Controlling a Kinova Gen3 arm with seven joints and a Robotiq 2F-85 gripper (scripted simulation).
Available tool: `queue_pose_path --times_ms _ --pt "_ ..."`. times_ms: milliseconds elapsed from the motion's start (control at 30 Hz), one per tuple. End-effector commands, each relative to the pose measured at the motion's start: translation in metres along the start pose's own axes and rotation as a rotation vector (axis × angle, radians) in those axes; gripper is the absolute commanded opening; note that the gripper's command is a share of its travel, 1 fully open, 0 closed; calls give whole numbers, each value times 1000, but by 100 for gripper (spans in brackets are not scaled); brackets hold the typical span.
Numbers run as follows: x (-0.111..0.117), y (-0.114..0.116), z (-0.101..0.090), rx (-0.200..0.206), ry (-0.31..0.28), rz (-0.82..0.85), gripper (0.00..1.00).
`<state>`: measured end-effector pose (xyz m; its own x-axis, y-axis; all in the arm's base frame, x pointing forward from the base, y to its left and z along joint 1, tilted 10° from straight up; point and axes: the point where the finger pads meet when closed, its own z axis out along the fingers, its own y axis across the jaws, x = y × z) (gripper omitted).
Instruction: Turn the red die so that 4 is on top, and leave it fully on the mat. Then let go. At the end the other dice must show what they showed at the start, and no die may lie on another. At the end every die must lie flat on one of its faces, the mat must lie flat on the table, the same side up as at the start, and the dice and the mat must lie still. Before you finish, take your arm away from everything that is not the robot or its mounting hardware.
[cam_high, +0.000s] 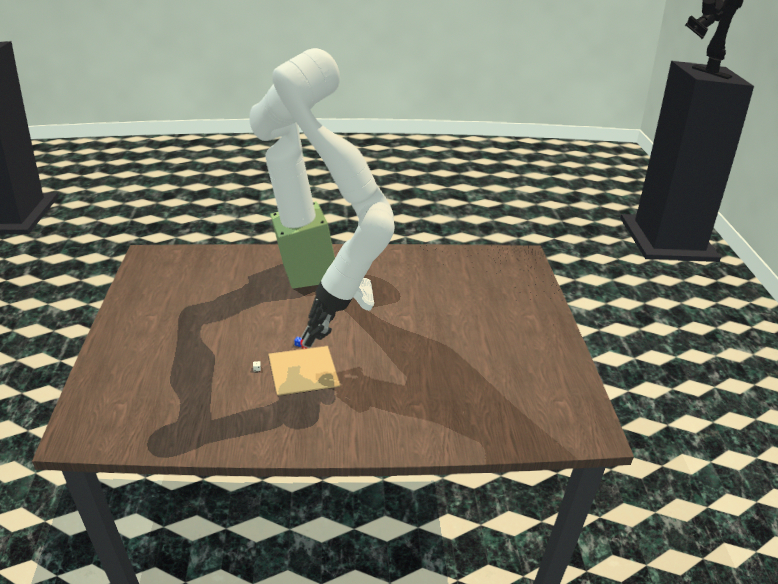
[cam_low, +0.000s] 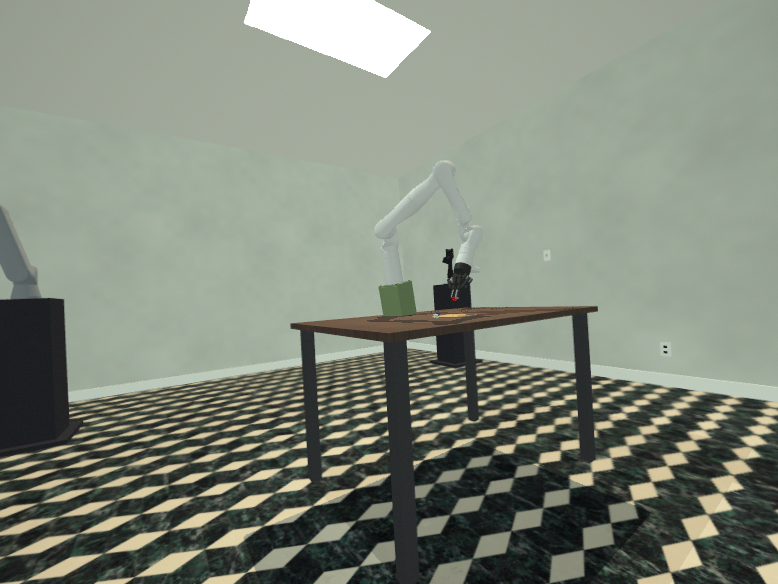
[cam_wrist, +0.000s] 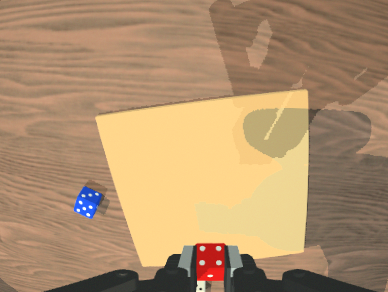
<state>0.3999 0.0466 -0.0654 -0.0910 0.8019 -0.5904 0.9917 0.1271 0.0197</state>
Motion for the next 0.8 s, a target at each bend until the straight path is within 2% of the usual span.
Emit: queue_pose_path --times_ms 0,100,167,400,767 --pt "-8 2 0 4 37 15 11" --pt "-8 2 0 4 94 15 11" --pt "-8 2 0 4 94 15 11" --pt "-9 1 -2 -2 193 16 11" --pt "-12 1 -1 -2 212 16 11"
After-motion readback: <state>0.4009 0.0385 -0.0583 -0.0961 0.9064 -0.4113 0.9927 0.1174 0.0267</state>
